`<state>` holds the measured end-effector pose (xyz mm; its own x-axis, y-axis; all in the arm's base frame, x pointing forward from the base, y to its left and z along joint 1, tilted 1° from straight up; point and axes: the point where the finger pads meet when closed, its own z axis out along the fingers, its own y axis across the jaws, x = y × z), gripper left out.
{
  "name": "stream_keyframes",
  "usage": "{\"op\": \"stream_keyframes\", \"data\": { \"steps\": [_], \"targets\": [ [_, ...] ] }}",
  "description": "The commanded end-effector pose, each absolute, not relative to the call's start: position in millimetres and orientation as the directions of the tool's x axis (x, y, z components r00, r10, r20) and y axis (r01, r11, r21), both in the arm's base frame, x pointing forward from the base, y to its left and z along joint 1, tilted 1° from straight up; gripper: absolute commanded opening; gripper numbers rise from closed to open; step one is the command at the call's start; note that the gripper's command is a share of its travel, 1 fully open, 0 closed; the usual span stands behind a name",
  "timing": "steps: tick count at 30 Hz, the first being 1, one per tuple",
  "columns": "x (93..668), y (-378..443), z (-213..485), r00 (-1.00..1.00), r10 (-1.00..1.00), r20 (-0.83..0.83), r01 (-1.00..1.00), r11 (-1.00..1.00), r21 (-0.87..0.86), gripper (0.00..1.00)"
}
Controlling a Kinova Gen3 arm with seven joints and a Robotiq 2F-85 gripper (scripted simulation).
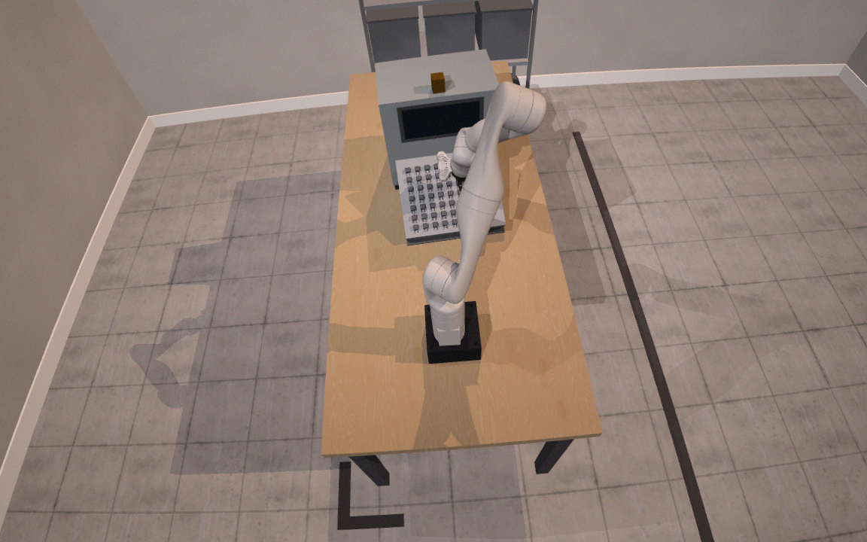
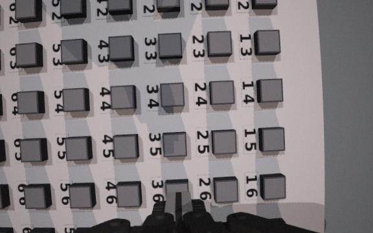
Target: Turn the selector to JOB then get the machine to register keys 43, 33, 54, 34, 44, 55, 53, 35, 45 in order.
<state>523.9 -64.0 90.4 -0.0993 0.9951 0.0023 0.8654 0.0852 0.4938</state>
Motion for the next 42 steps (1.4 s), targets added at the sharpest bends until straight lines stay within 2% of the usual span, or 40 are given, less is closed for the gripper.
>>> {"op": "stream_keyframes", "data": {
  "steps": [1, 42],
  "targets": [
    [521.9, -64.2, 89.8, -0.097, 0.995, -0.003, 0.859, 0.085, 0.505, 0.1],
    [532.9, -63.1, 70.9, -0.097, 0.995, -0.003, 0.859, 0.085, 0.505, 0.1]
  ]
}}
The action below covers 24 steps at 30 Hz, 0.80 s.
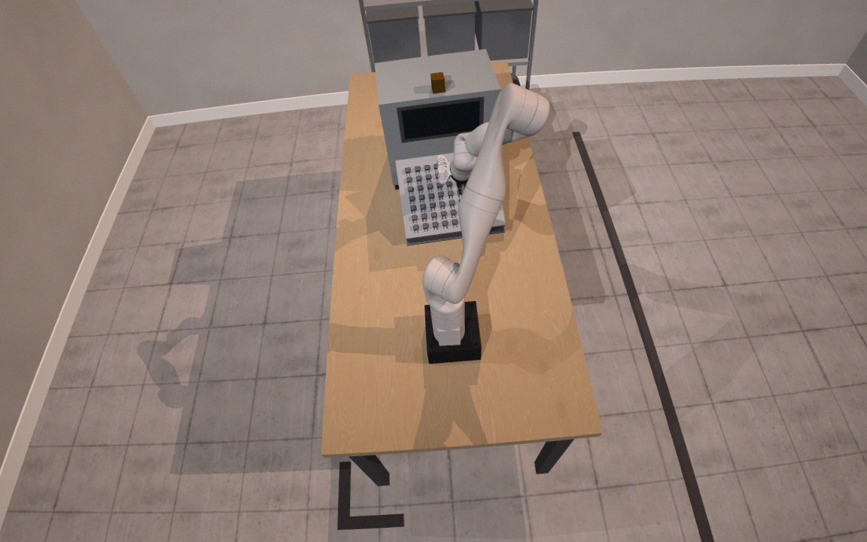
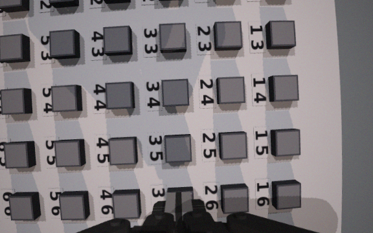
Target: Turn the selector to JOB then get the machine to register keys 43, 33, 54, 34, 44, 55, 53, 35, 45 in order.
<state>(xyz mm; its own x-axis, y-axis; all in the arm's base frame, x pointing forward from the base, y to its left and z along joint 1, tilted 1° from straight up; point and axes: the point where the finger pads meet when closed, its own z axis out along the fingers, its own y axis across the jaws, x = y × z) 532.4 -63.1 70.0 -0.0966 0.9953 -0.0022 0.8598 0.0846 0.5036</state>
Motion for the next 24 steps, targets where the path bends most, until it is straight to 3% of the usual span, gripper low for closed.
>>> {"op": "stream_keyframes", "data": {
  "steps": [1, 24],
  "targets": [
    [532.9, -63.1, 70.9, -0.097, 0.995, -0.003, 0.859, 0.085, 0.505, 0.1],
    [535.0, -62.9, 67.2, -0.097, 0.995, -0.003, 0.859, 0.085, 0.505, 0.1]
  ]
}}
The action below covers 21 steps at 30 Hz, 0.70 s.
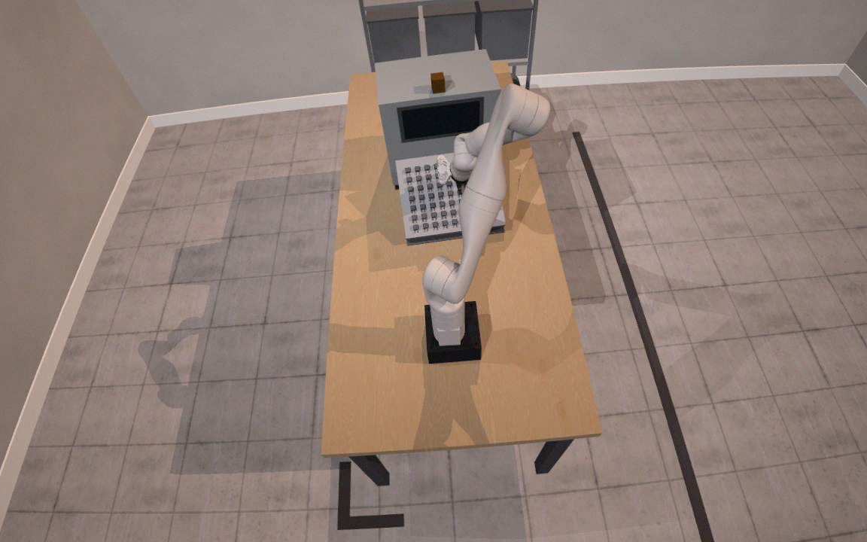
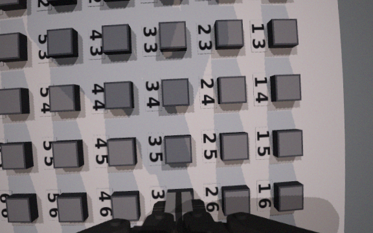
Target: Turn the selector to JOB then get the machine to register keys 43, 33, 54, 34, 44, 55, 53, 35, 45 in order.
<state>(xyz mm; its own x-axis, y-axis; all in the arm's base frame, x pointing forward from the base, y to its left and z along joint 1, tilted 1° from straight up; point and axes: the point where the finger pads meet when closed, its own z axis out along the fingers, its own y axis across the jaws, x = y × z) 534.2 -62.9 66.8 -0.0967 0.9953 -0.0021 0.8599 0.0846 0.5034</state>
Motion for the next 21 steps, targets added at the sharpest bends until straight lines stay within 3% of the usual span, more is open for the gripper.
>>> {"op": "stream_keyframes", "data": {
  "steps": [1, 21],
  "targets": [
    [535.2, -62.9, 66.9, -0.097, 0.995, -0.003, 0.859, 0.085, 0.505, 0.1],
    [537.8, -62.7, 62.5, -0.097, 0.995, -0.003, 0.859, 0.085, 0.505, 0.1]
  ]
}}
